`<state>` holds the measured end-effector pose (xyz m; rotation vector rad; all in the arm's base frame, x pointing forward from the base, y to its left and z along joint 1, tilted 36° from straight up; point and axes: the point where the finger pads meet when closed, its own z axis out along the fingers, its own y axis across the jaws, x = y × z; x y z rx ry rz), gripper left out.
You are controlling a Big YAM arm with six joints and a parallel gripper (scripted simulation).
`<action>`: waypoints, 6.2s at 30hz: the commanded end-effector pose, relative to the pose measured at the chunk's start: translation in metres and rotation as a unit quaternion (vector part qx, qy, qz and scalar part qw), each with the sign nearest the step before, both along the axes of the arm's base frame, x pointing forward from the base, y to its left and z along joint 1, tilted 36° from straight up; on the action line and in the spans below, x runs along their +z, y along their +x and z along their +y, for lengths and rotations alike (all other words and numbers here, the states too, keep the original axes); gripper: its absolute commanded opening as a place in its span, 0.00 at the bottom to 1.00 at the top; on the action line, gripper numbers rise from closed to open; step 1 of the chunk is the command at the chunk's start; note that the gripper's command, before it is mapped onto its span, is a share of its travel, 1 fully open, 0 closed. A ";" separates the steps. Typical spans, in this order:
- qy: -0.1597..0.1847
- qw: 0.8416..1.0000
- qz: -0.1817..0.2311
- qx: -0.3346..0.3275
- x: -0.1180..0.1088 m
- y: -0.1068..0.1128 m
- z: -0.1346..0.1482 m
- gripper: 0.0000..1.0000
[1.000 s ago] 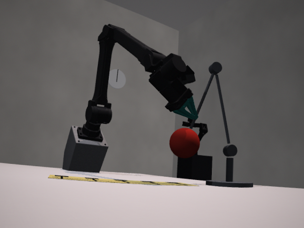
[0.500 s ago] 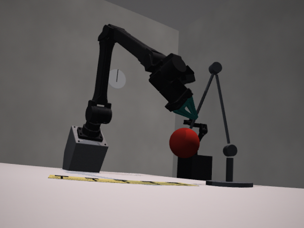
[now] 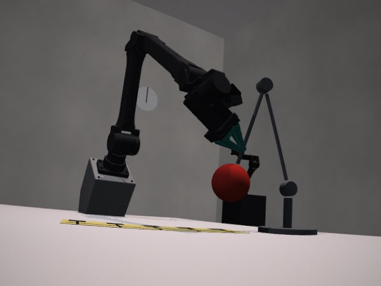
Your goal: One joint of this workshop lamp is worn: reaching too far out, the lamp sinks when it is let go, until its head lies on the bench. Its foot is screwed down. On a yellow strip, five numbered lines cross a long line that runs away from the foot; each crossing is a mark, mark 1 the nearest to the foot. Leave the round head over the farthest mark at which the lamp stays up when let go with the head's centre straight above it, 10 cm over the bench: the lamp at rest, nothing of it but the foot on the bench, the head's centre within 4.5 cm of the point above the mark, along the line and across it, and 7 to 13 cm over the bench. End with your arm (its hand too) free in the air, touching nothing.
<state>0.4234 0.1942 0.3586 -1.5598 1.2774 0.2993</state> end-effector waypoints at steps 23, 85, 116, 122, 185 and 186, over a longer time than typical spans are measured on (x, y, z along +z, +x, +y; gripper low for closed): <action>-0.022 0.999 -0.008 -0.035 -0.003 0.023 -0.023 0.00; -0.022 0.999 -0.008 -0.035 -0.022 0.051 -0.037 0.00; -0.022 0.999 -0.008 -0.035 -0.023 0.051 -0.050 0.00; -0.019 0.999 -0.010 -0.028 -0.020 0.046 -0.045 1.00; -0.008 1.000 -0.001 -0.002 -0.023 0.028 -0.025 1.00; -0.008 1.000 -0.001 -0.002 -0.023 0.028 -0.025 1.00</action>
